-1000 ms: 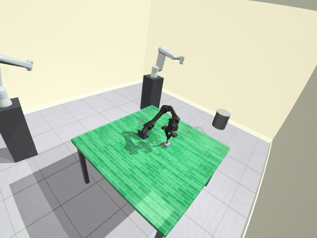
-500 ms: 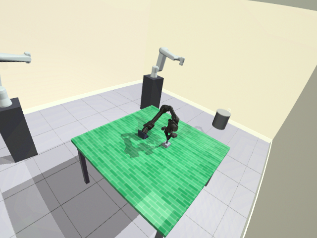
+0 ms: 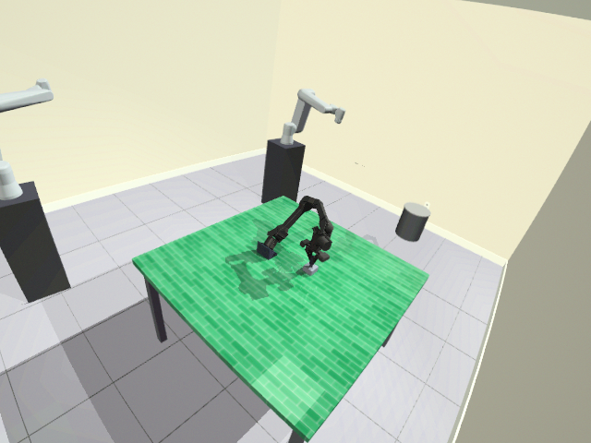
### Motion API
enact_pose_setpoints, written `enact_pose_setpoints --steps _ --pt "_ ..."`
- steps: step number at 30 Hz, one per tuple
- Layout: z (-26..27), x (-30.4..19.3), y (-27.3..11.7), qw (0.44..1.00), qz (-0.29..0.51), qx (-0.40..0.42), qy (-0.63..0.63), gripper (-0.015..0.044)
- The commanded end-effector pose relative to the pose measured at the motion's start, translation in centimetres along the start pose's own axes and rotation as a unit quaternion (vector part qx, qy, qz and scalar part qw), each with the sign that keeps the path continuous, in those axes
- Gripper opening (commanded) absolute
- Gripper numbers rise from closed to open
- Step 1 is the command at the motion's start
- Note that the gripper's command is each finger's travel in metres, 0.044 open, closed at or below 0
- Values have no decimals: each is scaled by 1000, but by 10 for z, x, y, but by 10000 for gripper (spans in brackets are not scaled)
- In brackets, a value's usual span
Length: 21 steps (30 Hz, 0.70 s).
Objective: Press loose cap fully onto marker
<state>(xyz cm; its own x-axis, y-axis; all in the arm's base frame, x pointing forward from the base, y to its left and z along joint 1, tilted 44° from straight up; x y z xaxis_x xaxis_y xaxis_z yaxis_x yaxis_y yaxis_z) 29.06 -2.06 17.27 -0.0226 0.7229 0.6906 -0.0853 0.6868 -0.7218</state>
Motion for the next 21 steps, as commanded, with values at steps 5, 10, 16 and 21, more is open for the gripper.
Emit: enact_pose_setpoints --steps 5,10,16,21 --pt "0 0 0 1000 0 0 0 157" --pt "0 0 0 1000 0 0 0 289" --pt "0 0 0 1000 0 0 0 440" --pt "1 -1 -52 1000 2 -13 24 440"
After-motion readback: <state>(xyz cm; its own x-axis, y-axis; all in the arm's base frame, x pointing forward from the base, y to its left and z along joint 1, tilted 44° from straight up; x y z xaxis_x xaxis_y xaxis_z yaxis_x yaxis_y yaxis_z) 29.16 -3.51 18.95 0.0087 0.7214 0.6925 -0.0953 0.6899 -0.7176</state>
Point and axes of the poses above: the point midway between the two fingers, 35 mm back from their tips, its own y axis out along the fingers, its own z axis across the jaws, x = y × z, the point moved 10 cm from there along -y, back along the fingers, and after that the axes turned 2 degrees about -y, right-handed, at the moved point
